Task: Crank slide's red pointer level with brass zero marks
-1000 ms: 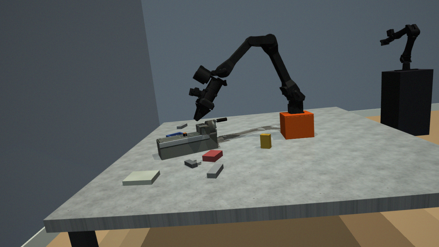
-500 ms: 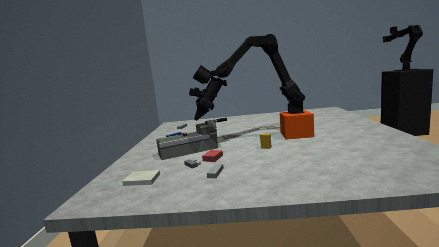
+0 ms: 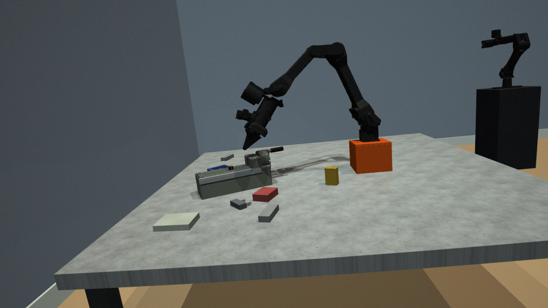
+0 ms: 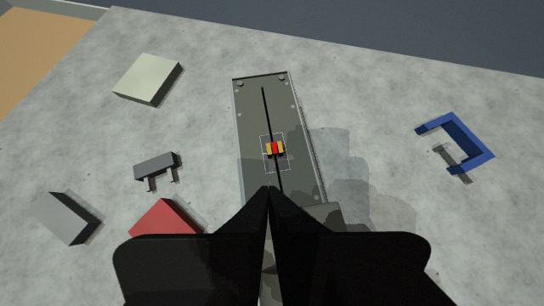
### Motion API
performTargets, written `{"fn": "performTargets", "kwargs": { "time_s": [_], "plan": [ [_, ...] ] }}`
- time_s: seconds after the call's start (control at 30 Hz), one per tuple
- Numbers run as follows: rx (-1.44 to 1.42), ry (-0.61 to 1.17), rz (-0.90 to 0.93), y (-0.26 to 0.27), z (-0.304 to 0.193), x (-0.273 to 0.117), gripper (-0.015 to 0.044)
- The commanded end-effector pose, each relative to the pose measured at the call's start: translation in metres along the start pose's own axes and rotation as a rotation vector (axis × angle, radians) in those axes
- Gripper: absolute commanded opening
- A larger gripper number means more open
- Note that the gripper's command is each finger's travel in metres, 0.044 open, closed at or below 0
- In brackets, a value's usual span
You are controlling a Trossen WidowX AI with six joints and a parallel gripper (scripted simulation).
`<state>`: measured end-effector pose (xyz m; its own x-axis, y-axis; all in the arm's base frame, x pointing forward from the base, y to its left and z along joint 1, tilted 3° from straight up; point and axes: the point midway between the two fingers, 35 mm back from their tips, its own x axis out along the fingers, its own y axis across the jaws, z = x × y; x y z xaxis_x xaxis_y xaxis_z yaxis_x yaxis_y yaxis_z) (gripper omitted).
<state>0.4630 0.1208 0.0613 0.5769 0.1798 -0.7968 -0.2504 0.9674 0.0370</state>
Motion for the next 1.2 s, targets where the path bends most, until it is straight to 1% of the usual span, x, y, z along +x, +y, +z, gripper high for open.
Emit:
{"fn": "performTargets", "kwargs": {
  "time_s": [0.0, 0.23, 0.7, 0.8, 0.97, 1.17],
  "plan": [
    [0.000, 0.000, 0.000, 0.000, 0.000, 0.000, 0.0000],
    [0.000, 0.000, 0.000, 0.000, 0.000, 0.000, 0.0000],
    [0.000, 0.000, 0.000, 0.000, 0.000, 0.000, 0.0368],
    [-0.002, -0.001, -0.002, 0.001, 0.009, -0.011, 0.0440],
    [0.000, 0.000, 0.001, 0.004, 0.032, -0.042, 0.0440],
    [0.000, 0.000, 0.001, 0.005, 0.033, -0.043, 0.0440]
  ]
}}
